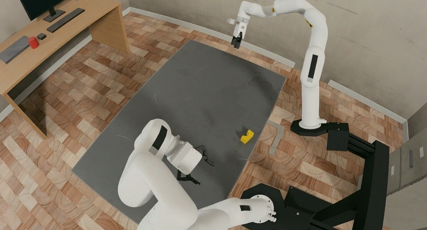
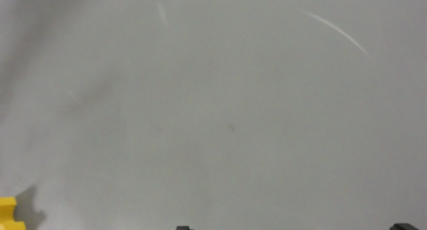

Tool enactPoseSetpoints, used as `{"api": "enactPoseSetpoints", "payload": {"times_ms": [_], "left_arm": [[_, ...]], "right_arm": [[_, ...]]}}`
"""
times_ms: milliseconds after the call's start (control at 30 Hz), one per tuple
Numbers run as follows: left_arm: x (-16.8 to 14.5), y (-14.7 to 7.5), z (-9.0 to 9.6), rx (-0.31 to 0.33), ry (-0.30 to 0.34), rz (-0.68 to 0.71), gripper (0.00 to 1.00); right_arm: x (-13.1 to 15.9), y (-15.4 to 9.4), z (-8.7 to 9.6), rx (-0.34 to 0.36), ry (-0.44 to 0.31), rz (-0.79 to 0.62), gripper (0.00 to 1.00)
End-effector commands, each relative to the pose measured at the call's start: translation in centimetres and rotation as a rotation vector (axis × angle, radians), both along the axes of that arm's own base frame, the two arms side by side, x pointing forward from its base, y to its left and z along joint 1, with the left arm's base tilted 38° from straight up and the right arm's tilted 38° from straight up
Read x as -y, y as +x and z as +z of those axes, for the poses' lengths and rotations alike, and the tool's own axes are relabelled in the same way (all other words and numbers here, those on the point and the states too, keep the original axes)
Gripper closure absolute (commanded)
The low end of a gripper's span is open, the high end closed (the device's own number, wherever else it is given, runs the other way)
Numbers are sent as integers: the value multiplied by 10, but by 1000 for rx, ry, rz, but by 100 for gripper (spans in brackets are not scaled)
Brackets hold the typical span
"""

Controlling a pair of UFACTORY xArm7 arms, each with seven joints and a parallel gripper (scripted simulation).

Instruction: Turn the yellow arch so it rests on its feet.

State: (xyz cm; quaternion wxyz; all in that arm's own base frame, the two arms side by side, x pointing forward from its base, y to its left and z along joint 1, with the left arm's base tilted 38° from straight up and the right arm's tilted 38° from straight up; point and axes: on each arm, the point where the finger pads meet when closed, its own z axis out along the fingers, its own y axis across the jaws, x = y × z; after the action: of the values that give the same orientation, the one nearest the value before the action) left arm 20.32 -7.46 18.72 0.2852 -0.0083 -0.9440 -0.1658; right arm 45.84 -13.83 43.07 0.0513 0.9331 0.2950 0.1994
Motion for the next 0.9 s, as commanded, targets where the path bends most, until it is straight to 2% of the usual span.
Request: {"api": "enactPoseSetpoints", "payload": {"times_ms": [0, 67, 400, 500, 567, 633, 867], "left_arm": [[1, 0, 1, 2, -1, -2, 0], [1, 0, 1, 2, -1, -2, 0], [1, 0, 1, 2, -1, -2, 0], [1, 0, 1, 2, -1, -2, 0], [1, 0, 1, 2, -1, -2, 0], [1, 0, 1, 2, -1, -2, 0], [1, 0, 1, 2, -1, -2, 0]], "right_arm": [[16, -8, 3, 6, 4, -62, 0], [38, -21, 4, 7, 13, -147, 0], [92, -61, 6, 14, 38, -375, 0], [108, -75, 7, 17, 45, -448, 0], [108, -75, 7, 17, 45, -448, 0], [126, -94, 7, 22, 54, -537, 0], [156, -128, 8, 32, 70, -698, 0]]}}
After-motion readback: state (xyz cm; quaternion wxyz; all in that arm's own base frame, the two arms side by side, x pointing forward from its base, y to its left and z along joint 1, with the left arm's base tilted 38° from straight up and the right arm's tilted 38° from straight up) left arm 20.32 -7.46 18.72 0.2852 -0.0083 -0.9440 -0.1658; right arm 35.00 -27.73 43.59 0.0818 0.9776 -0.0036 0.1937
